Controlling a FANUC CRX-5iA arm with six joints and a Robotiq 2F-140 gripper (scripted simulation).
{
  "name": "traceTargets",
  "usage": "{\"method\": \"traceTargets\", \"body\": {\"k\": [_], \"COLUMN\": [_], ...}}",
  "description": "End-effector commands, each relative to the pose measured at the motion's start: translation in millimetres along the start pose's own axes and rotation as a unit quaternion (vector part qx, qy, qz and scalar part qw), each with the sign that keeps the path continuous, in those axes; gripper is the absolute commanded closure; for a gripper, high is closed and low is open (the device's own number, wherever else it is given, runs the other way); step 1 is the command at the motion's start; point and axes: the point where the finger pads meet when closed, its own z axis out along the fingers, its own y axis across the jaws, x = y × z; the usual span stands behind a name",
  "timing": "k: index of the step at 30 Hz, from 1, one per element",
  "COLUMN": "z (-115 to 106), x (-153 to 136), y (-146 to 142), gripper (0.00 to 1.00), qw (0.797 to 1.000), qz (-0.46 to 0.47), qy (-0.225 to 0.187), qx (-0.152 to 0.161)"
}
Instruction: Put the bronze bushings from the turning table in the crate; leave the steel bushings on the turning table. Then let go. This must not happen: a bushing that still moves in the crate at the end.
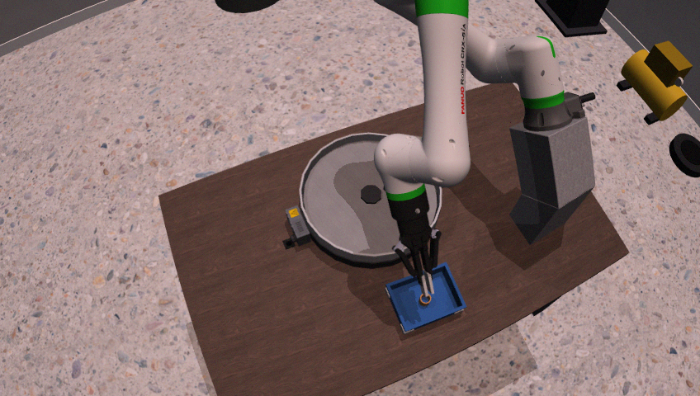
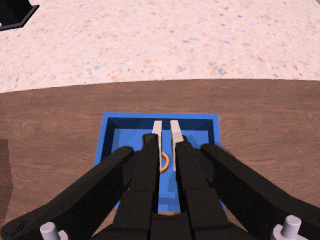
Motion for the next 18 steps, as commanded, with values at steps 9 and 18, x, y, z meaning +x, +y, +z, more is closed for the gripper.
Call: {"method": "traceTargets", "body": {"k": [9,18], "z": [-18,-85], "x": [-18,-91], "y": [3,1], "gripper": [0.94,0.94], "qw": [1.0,0.994], "qz": [0.018,0.088], "qy": [0.005,0.02], "qx": [-0.013,-0.067]}}
